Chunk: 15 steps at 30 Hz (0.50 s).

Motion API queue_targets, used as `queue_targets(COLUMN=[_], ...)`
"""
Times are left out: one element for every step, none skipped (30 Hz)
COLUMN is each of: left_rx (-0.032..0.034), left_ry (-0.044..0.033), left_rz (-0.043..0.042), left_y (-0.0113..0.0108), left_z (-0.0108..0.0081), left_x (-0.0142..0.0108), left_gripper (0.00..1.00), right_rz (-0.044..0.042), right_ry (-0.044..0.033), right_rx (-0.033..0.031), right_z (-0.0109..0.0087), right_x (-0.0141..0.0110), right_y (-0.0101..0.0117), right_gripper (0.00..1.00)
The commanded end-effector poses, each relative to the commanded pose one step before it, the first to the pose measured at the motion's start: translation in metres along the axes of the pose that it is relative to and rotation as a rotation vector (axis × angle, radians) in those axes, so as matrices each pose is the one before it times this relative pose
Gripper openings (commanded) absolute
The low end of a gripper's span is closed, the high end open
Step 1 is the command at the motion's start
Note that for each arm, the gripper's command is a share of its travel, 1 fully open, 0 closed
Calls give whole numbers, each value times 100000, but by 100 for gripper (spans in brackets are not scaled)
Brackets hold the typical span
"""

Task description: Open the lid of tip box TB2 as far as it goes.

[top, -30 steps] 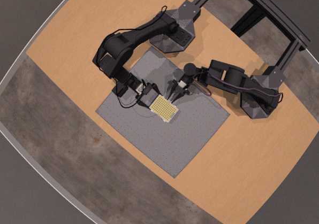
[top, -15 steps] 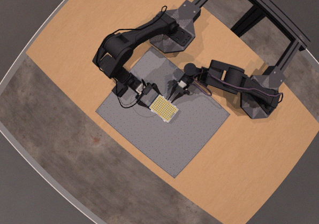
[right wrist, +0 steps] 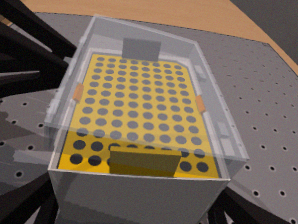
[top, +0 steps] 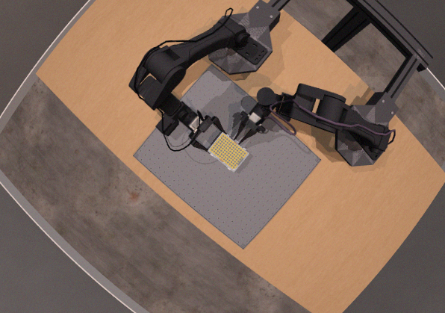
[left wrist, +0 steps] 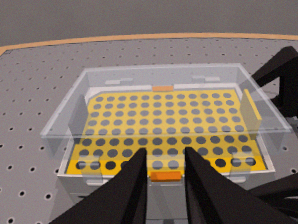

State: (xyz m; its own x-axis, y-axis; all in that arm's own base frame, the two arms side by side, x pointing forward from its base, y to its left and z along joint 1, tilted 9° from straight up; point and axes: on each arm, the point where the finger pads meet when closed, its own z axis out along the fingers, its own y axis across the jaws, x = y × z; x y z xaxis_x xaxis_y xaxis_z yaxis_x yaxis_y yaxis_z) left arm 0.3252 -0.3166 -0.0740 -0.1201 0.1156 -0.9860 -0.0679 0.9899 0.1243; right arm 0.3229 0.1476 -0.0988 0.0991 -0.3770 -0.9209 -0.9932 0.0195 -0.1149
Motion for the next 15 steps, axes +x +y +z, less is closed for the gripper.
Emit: queue_targets(left_rx=[-216,0,0,0,28,8,-37,868,-562,924,127,156,-283,148,278], left_ry=[-729,0,0,0,-145,-44,512,803,899,1359,1548,1994,2475,2252,2341], left_rz=[-1566,0,0,0,-107,-83,193,6,-67,10,10,14,-69,-1122,-963], left_y=[-157,0,0,0,-11,-3,18,-162,160,-195,-64,-74,69,-322,-325], left_z=[-531,0,0,0,0,0,-1,5,226,20,30,36,191,170,88], left_x=[-1172,0,0,0,-57,-17,41,-32,-89,-75,-149,-191,-242,-545,-529], left_gripper=[12,12,12,12,12,12,12,12,12,12,12,12,12,12,12], right_rz=[855,0,0,0,0,0,0,0,0,0,0,0,0,0,0], right_ry=[-698,0,0,0,0,0,0,0,0,0,0,0,0,0,0], right_rx=[-602,0,0,0,0,0,0,0,0,0,0,0,0,0,0], right_z=[127,0,0,0,0,0,0,0,0,0,0,0,0,0,0], right_x=[149,0,0,0,0,0,0,0,0,0,0,0,0,0,0], right_y=[260,0,0,0,0,0,0,0,0,0,0,0,0,0,0], right_gripper=[84,84,84,84,84,84,84,84,84,84,84,84,84,84,84])
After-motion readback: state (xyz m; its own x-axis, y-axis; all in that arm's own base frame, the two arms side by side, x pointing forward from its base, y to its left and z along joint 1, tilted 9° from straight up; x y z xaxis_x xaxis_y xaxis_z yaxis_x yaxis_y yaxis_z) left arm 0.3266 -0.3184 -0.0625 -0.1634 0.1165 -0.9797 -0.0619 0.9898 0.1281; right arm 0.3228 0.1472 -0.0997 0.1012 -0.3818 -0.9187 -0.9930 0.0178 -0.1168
